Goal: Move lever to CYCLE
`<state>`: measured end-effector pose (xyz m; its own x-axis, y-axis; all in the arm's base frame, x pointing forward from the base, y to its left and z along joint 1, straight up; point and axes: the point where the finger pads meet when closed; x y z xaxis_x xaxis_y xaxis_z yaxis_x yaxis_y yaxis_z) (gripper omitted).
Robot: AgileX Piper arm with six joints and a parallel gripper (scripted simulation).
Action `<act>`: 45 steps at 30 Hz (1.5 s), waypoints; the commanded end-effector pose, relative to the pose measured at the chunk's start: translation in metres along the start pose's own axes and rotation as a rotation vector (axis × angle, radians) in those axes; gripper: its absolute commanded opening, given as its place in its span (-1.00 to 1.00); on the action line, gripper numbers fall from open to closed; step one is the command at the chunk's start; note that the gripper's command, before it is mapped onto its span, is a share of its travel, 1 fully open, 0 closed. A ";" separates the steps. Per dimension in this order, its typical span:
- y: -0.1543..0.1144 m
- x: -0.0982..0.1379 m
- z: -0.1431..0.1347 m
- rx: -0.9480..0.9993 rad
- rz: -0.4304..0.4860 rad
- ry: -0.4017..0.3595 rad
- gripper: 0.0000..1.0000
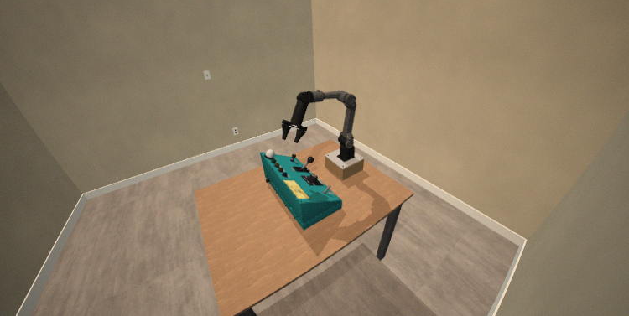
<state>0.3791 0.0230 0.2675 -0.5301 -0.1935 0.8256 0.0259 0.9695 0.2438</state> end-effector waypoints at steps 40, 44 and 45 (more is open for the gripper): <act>0.011 -0.007 0.030 -0.229 0.059 0.021 1.00; 0.016 -0.011 0.047 -0.348 0.090 0.020 1.00; 0.017 -0.011 0.051 -0.381 0.099 0.018 1.00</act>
Point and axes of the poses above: the point where the finger pads meet when closed, its own x axis back along the fingers, its own z axis across the jaws, y = z × x, and after that the axes turned 12 degrees about -x, right-handed
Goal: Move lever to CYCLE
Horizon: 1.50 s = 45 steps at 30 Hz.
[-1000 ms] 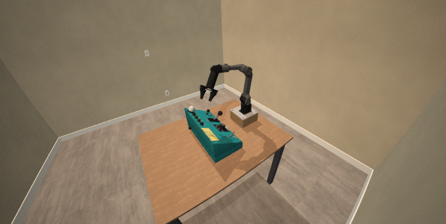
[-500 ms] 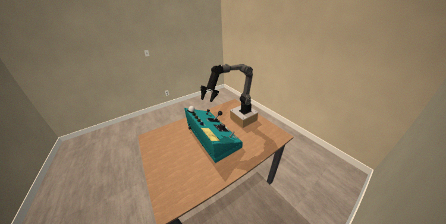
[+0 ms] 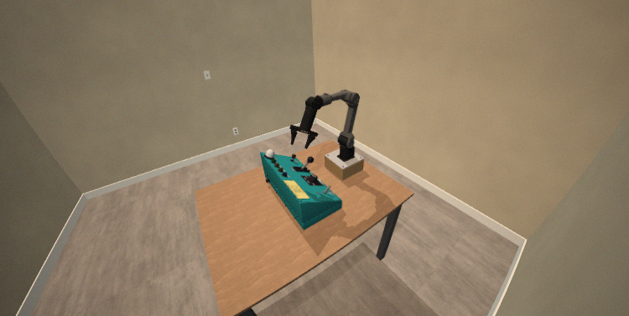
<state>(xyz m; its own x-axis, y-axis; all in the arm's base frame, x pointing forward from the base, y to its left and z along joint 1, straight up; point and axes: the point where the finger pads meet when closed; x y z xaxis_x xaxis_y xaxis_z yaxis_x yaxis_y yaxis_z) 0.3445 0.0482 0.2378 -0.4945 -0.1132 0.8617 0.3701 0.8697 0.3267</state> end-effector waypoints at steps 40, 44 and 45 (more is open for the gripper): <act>-0.035 -0.029 0.159 -1.260 -0.197 -0.129 1.00; -0.038 -0.032 0.171 -1.348 -0.241 -0.093 1.00; -0.038 -0.033 0.173 -1.367 -0.251 -0.084 1.00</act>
Point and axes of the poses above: the point where the finger pads meet when closed, its own x axis back along the fingers, its own z axis across the jaws, y = z × x, and after that the axes turned 12 degrees about -x, right-handed
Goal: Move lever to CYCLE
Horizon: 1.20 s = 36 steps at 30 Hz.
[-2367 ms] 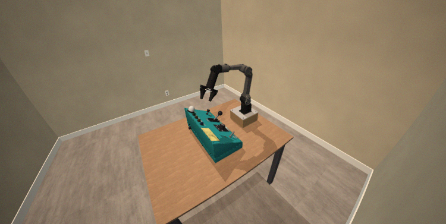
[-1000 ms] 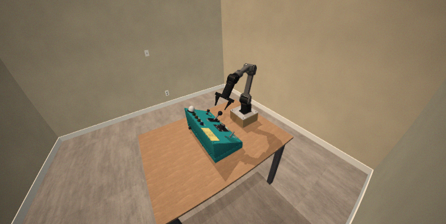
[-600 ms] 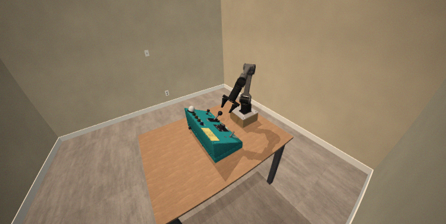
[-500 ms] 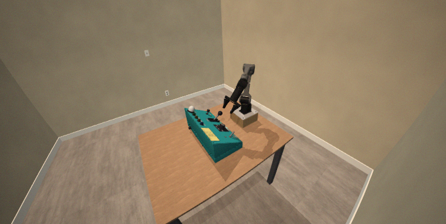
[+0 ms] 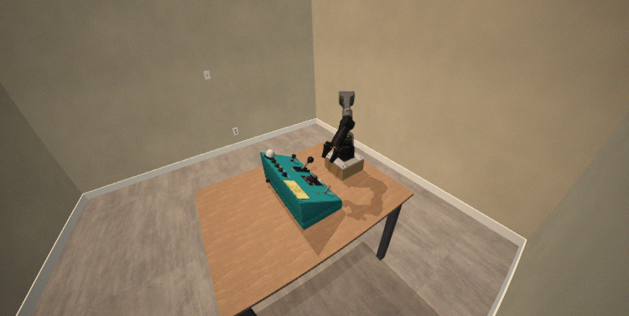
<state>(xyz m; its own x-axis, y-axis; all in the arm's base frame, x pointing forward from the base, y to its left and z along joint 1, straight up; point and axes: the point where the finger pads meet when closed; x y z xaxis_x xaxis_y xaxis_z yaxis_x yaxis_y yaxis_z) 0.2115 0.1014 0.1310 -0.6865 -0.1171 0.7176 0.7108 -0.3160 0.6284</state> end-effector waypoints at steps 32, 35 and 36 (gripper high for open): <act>-0.023 -0.001 -0.001 -0.164 0.003 0.084 1.00; -0.023 -0.001 -0.001 -0.164 0.003 0.084 1.00; -0.023 -0.001 -0.001 -0.164 0.003 0.084 1.00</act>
Point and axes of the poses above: the point where the finger pads meet when closed, its own x axis back along the fingers, its own z axis across the jaws, y = z × x, and after that the axes turned 12 degrees about -x, right-handed
